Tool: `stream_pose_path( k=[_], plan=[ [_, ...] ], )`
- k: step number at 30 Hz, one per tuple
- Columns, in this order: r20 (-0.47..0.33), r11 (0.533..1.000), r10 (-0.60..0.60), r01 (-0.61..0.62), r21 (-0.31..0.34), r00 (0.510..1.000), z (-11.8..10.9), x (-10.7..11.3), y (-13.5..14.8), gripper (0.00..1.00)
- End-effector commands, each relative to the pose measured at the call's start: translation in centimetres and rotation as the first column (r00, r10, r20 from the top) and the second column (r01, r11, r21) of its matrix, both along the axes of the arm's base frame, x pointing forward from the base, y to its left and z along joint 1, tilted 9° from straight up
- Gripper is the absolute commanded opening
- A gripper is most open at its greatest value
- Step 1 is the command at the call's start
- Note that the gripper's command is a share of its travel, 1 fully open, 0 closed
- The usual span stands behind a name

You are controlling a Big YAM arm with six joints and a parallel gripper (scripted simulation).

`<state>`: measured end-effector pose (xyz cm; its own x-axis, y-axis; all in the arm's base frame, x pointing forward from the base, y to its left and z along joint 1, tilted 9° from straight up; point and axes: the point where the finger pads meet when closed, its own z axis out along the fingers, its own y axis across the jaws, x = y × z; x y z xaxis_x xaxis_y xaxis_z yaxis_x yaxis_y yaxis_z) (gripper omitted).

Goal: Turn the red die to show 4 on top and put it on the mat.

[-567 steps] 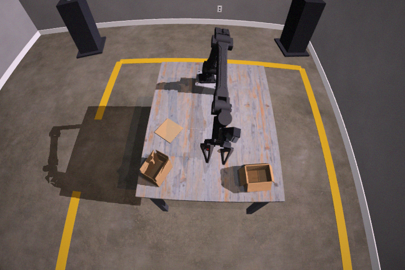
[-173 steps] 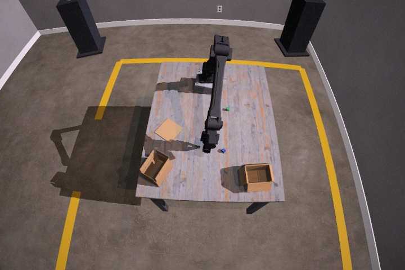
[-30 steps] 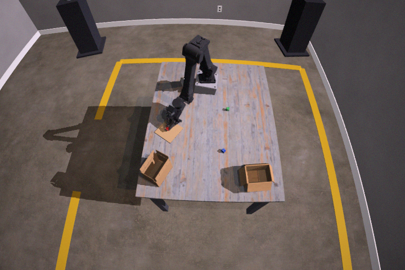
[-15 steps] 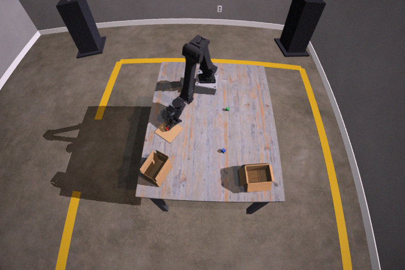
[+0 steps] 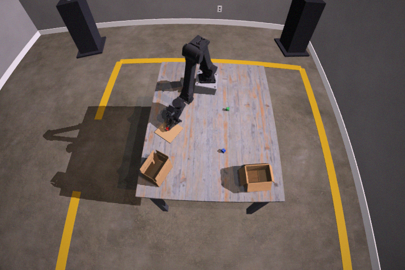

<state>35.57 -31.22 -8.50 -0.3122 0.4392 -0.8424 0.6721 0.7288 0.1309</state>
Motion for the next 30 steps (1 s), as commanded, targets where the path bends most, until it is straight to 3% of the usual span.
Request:
stream_pose_path(
  k=[1, 30],
  plan=[
    [0.023, 1.0, 0.006, -0.006, -0.013, 1.0, -0.07, 1.18, -0.21, 0.15],
    [0.018, 1.0, 0.005, -0.005, -0.009, 1.0, -0.74, 1.02, -0.08, 0.15]
  ],
)
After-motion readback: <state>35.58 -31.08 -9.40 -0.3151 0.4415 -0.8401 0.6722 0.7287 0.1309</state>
